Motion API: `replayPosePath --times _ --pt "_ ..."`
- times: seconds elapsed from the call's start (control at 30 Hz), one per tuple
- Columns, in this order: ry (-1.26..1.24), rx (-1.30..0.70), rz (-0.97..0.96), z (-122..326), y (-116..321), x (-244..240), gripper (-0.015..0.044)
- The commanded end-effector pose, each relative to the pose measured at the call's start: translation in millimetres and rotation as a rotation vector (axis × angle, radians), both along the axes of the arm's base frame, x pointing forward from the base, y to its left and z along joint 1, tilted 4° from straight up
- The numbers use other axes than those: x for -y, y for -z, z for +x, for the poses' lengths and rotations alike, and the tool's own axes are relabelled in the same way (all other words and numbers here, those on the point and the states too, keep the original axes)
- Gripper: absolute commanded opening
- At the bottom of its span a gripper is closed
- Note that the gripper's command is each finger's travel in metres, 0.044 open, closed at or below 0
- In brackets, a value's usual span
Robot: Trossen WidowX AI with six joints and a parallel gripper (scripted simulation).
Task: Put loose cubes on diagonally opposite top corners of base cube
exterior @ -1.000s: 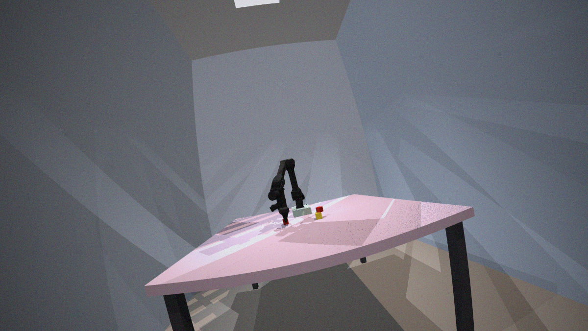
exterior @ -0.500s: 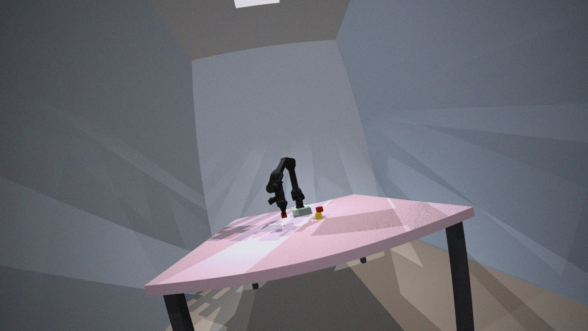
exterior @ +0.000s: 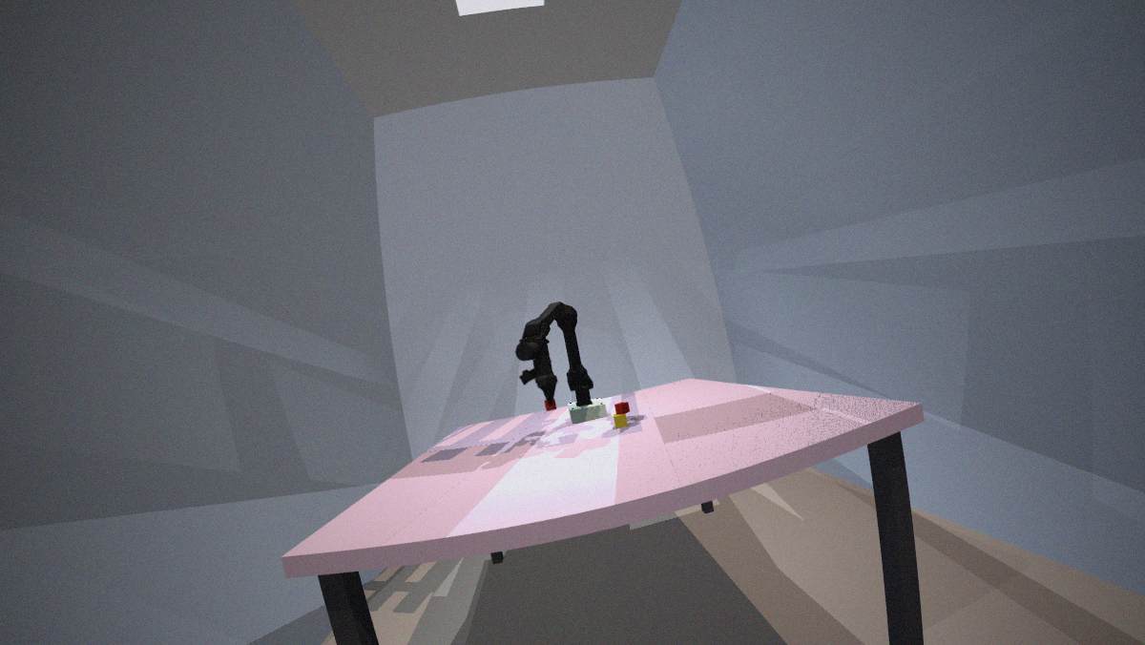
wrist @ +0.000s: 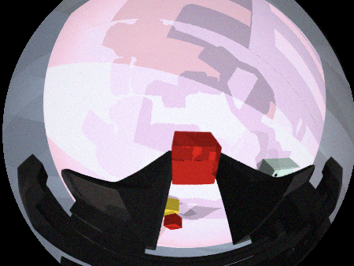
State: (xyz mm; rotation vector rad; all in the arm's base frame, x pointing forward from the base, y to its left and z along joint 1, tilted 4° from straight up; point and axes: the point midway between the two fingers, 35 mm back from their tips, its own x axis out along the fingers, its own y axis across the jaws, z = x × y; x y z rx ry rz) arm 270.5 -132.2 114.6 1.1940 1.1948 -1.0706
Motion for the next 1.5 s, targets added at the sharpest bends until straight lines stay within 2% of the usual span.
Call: replayPosePath --times 0.0,1.47 --pt "-0.003 0.004 0.003 -2 -9 -1 0.0105" --pt "-0.426 0.015 -0.024 32 -11 -134 0.0105"
